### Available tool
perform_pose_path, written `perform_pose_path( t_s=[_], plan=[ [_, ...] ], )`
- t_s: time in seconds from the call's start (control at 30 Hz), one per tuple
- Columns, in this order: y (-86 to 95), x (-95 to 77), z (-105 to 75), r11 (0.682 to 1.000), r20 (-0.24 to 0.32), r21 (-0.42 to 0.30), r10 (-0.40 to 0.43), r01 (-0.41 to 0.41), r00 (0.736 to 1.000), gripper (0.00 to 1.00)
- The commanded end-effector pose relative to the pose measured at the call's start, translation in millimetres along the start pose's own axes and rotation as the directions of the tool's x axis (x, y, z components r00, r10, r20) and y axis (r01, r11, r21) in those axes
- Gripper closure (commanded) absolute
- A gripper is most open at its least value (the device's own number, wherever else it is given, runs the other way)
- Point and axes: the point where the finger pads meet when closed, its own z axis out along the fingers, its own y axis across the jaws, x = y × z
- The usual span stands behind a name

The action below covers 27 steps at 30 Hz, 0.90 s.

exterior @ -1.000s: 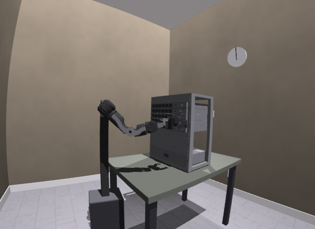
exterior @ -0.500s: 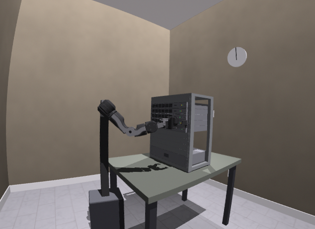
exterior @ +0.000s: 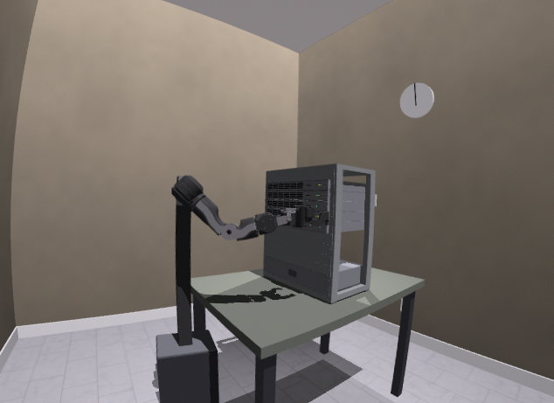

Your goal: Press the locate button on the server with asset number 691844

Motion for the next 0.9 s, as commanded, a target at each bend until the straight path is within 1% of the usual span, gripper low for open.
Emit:
perform_pose_path(
  t_s=[0.0, 0.2, 0.47, 0.53, 0.87],
  plan=[
    [0.3, 1.1, 0.6, 1.0, -0.003, -0.004, -0.002, 0.002, 1.0, 0.4],
    [0.2, 1.1, -5.6, 1.0, -0.003, -0.004, -0.002, 0.002, 1.0, 0.4],
    [0.2, 1.0, -24.2, 1.0, -0.003, -0.004, -0.002, 0.002, 1.0, 0.4],
    [0.2, 1.0, -24.2, 1.0, -0.003, -0.004, -0.002, 0.002, 1.0, 0.4],
    [0.1, 1.0, -45.9, 1.0, -0.003, -0.004, -0.002, 0.002, 1.0, 0.4]
  ],
)
